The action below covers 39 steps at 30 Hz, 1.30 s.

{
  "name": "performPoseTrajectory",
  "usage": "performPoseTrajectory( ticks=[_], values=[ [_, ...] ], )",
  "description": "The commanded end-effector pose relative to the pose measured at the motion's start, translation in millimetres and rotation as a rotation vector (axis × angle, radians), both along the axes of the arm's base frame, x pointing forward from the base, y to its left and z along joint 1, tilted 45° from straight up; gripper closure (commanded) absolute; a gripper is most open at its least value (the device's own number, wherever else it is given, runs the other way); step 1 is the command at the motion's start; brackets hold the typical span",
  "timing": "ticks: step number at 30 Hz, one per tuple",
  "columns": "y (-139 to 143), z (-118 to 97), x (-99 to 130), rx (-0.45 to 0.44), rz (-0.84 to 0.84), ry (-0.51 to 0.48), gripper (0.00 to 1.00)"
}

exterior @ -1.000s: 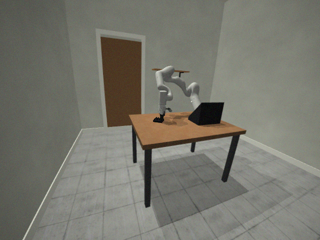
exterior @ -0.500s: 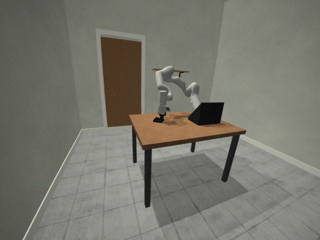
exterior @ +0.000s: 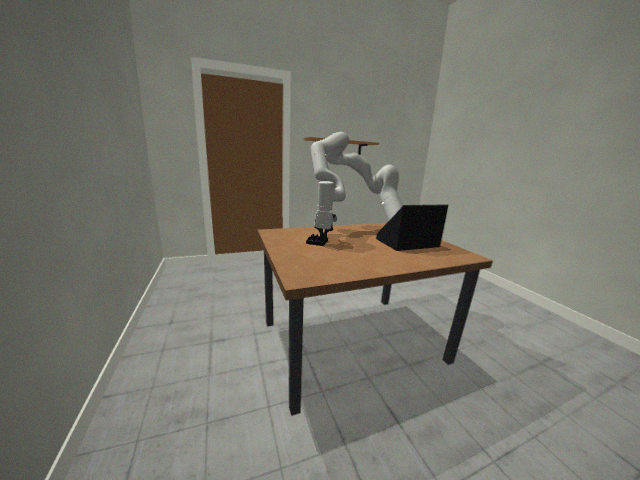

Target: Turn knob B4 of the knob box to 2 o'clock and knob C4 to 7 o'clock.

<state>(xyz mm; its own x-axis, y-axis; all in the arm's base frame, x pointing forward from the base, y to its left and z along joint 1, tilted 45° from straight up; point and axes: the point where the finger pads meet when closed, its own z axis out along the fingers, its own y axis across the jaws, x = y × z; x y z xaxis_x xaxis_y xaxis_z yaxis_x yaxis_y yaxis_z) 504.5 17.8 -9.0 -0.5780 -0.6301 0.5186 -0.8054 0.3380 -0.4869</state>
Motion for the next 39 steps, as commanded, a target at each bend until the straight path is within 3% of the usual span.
performPoseTrajectory(
  ticks=[1,17,39],
  values=[
    [0.6,0.4,0.6,-0.005,0.029,0.031,0.92],
    [0.6,0.4,0.6,-0.021,0.113,0.115,0.92],
    [0.6,0.4,0.6,-0.022,0.122,0.124,0.92]
  ],
)
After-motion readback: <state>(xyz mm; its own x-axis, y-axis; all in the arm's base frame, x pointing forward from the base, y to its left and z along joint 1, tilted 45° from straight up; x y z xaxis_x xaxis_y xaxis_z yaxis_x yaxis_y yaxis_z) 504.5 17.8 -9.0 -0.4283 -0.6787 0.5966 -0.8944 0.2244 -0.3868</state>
